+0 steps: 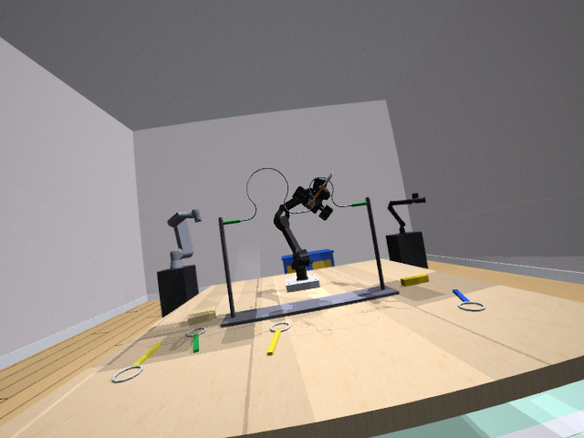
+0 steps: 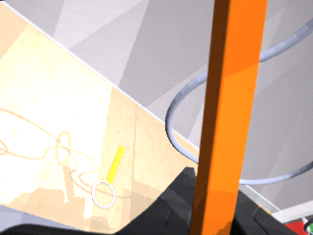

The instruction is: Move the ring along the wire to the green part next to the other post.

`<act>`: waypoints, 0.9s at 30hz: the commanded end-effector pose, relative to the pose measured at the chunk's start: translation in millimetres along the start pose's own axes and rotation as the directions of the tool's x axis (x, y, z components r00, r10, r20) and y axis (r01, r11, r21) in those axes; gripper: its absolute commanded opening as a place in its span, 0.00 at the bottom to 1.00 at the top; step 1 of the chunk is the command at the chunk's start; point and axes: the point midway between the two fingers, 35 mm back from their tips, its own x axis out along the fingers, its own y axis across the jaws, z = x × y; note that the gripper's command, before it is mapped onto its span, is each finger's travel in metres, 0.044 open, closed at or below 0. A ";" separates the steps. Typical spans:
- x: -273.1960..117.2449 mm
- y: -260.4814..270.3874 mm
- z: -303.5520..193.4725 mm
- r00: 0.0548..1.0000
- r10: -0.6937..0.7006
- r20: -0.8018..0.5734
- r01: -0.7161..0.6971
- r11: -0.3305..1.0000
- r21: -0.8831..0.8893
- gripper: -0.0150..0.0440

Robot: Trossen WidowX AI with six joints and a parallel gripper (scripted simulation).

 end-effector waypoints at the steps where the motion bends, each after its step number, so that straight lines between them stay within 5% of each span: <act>1: -0.1 -6.6 -1.0 0.999 -0.040 0.010 0.041 0.997 -0.061 0.00; 27: -1.4 -39.8 8.7 0.956 -0.260 0.136 0.293 0.826 -0.482 0.00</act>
